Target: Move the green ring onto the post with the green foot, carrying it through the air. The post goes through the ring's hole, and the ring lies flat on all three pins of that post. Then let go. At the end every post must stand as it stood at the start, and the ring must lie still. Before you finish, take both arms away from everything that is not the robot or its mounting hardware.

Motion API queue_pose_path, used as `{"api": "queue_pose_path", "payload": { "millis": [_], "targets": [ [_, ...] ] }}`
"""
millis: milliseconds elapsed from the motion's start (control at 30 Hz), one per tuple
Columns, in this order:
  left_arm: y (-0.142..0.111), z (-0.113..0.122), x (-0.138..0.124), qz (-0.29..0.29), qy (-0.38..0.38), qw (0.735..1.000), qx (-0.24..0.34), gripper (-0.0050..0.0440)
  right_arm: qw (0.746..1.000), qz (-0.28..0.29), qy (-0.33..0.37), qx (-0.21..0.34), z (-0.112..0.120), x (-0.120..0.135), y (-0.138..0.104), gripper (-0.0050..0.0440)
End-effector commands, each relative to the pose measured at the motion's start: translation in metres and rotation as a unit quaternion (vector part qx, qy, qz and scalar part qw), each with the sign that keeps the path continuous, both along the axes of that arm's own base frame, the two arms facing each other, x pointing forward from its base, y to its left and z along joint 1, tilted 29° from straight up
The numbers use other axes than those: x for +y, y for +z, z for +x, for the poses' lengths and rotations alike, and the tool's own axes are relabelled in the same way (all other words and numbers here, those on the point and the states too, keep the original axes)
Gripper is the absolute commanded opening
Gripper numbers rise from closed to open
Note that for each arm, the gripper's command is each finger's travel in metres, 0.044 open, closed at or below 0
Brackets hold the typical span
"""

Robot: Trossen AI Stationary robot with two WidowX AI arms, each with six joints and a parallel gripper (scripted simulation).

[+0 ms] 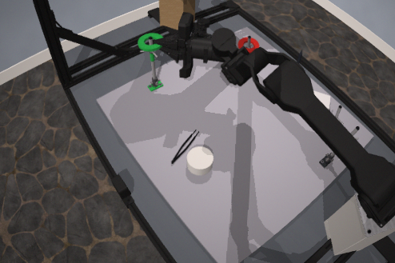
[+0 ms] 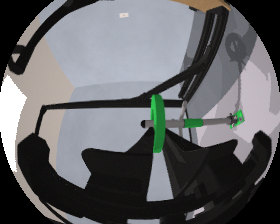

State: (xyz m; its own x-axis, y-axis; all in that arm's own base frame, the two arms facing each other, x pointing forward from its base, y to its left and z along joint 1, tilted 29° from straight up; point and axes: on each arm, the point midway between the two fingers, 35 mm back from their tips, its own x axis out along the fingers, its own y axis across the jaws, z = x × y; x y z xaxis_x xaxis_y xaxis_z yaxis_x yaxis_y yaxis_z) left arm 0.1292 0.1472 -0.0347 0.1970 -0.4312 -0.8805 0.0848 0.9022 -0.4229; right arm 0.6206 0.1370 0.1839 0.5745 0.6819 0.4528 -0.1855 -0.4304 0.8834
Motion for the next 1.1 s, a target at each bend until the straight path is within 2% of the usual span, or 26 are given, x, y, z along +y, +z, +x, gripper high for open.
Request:
{"api": "queue_pose_path", "payload": {
  "millis": [0,533,1067],
  "targets": [
    [0.000,0.000,0.000,-0.001,-0.001,1.000,-0.001,0.0400,1.000,0.000,-0.004,-0.001,0.003,0.001,-0.007,0.0000],
    [0.000,0.000,0.000,-0.001,-0.001,1.000,-0.001,0.0400,1.000,0.000,-0.004,-0.001,0.007,0.010,-0.024,0.0000],
    [0.000,0.000,0.000,-0.001,-0.001,1.000,-0.001,0.0400,1.000,0.000,-0.004,-0.001,0.007,0.010,-0.025,0.0000]
  ]
}}
